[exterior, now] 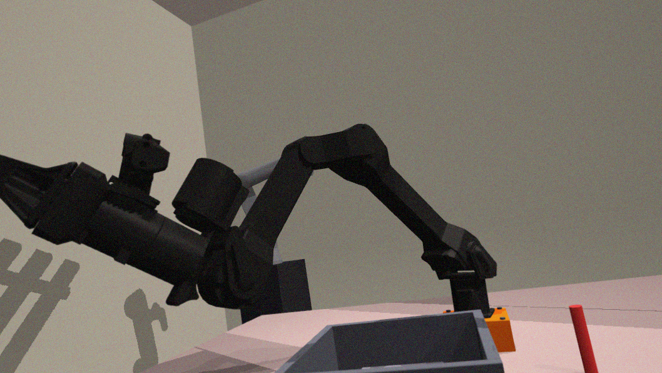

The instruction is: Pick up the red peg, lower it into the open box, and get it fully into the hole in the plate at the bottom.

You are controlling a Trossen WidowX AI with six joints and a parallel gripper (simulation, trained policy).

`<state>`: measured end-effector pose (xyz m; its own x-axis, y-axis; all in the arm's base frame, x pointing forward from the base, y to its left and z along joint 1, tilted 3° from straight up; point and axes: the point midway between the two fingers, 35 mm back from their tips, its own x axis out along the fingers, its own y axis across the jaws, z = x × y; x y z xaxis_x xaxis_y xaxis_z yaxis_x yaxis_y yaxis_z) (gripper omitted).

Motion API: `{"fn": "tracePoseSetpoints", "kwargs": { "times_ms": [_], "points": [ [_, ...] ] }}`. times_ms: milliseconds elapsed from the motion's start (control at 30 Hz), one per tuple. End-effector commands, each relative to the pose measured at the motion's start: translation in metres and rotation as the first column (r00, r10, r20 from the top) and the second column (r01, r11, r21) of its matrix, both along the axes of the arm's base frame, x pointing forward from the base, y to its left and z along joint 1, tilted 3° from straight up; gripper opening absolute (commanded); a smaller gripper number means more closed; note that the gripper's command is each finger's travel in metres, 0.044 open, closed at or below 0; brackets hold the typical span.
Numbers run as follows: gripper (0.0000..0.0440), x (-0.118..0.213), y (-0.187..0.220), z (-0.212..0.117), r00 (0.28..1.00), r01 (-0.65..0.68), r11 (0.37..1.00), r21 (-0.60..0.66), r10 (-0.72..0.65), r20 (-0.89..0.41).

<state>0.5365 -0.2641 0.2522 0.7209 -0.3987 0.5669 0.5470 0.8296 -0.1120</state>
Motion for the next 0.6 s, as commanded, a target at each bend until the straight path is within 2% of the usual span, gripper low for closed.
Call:
{"fn": "tracePoseSetpoints", "kwargs": {
  "times_ms": [0, 67, 333, 567],
  "points": [
    [0.0417, 0.003, 0.001, 0.0, 1.0, 0.001, 1.0, 0.011, -0.001, -0.022],
    [0.044, 0.011, 0.006, -0.003, 0.997, -0.003, 0.999, 0.044, 0.007, -0.081],
    [0.044, 0.036, 0.051, -0.013, 0.958, -0.039, 0.974, 0.222, 0.1, -0.27],
    [0.044, 0.043, 0.106, -0.025, 0.891, -0.047, 0.925, 0.377, 0.21, -0.403]
  ]
}}
